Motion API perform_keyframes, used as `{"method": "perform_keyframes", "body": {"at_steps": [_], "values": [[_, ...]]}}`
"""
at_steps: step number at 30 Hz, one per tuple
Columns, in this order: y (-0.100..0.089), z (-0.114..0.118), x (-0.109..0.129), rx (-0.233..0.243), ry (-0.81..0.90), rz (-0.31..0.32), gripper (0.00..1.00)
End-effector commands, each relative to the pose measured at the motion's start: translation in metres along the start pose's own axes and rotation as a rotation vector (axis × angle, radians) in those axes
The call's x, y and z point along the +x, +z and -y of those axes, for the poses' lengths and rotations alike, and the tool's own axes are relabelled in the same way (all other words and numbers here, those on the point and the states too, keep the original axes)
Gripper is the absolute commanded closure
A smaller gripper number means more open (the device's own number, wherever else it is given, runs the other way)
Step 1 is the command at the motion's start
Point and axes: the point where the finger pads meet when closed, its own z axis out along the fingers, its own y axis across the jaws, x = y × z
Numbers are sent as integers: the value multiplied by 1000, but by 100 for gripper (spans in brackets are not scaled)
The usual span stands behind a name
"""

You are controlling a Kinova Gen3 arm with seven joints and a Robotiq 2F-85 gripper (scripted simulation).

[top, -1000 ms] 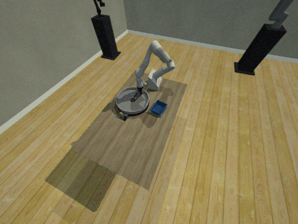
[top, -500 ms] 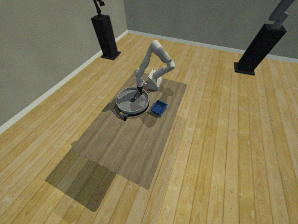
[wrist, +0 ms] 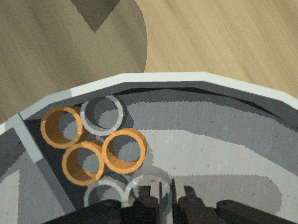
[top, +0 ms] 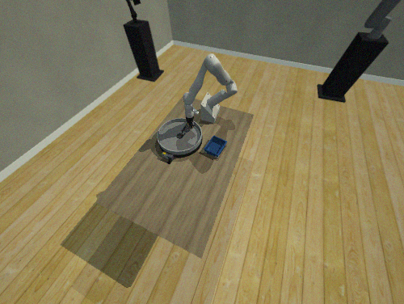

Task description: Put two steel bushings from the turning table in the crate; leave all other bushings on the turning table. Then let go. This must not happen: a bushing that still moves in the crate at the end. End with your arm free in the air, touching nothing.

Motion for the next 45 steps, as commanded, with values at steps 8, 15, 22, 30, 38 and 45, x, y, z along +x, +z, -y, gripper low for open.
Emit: {"method": "perform_keyframes", "body": {"at_steps": [8, 15, 22, 30, 38, 45], "values": [[-7, 0, -2, 1, 0, 5, 100], [-8, 0, -2, 1, 0, 5, 100], [-14, 0, -1, 1, 0, 5, 100], [-14, 0, -1, 1, 0, 5, 100], [-22, 0, -1, 1, 0, 5, 100], [-22, 0, -1, 1, 0, 5, 100]]}}
